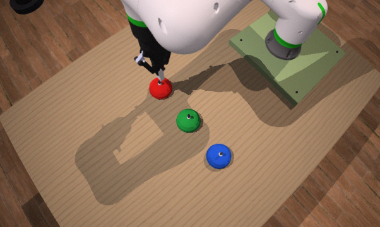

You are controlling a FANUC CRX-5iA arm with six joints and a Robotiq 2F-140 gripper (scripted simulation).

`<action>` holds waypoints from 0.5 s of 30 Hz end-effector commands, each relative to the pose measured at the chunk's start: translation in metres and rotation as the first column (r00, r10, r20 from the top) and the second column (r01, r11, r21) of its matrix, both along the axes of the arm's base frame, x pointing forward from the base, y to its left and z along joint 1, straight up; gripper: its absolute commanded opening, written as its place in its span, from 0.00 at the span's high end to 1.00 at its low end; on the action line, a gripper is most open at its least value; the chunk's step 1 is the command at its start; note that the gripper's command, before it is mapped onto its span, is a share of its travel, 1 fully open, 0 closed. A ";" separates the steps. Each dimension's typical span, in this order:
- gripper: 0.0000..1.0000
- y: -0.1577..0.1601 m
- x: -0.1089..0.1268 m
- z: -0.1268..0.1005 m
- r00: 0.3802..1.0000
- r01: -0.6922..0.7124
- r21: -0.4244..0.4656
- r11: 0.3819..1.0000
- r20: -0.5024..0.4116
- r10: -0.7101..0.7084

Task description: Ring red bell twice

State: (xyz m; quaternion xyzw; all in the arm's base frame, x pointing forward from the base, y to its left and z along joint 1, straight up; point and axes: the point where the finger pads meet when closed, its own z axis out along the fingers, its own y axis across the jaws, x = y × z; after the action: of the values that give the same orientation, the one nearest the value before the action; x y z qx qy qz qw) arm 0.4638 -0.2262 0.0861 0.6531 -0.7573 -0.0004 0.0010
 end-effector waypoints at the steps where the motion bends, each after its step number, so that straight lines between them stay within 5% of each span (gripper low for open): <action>1: 1.00 0.000 0.000 -0.003 1.000 0.000 0.000 1.000 0.000 0.000; 15: 1.00 0.000 -0.001 -0.010 1.000 0.000 0.000 1.000 0.000 0.000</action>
State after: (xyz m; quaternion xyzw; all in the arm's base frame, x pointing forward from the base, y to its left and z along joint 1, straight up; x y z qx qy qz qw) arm 0.4627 -0.2262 0.0758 0.6531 -0.7573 -0.0004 0.0010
